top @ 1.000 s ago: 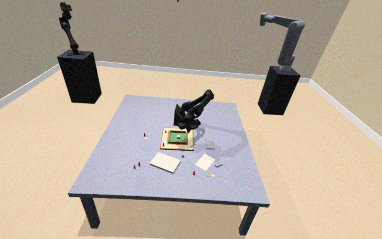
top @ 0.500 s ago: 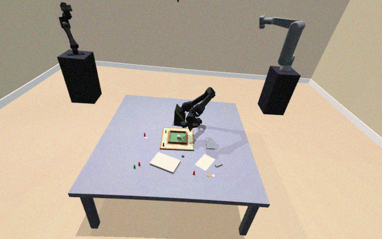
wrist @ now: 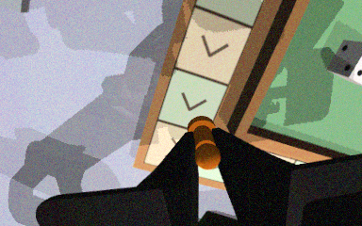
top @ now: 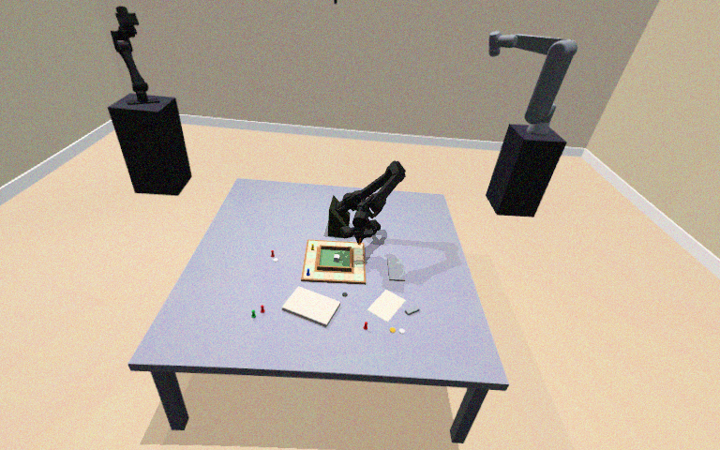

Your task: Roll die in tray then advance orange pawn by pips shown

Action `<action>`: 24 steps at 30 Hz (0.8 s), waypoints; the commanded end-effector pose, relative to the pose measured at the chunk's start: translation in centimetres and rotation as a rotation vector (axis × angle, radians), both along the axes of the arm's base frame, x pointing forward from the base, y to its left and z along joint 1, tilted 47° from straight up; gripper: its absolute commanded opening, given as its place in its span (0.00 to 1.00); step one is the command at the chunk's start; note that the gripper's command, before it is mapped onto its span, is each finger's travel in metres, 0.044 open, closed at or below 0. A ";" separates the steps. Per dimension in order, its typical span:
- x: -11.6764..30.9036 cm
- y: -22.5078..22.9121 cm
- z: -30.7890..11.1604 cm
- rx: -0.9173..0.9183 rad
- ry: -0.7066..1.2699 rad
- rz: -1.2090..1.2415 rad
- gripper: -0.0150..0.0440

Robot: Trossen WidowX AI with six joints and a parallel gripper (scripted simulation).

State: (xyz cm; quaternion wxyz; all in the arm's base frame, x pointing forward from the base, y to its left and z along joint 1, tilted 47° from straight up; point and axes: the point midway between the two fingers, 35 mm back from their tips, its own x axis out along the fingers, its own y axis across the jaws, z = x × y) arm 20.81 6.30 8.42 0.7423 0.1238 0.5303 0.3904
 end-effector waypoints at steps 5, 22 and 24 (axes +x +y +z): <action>0.0 1.2 -1.1 0.004 -0.001 -0.004 0.25; 0.3 3.4 -3.1 0.008 -0.002 -0.004 0.25; 0.4 3.6 -3.3 0.008 -0.002 -0.004 0.25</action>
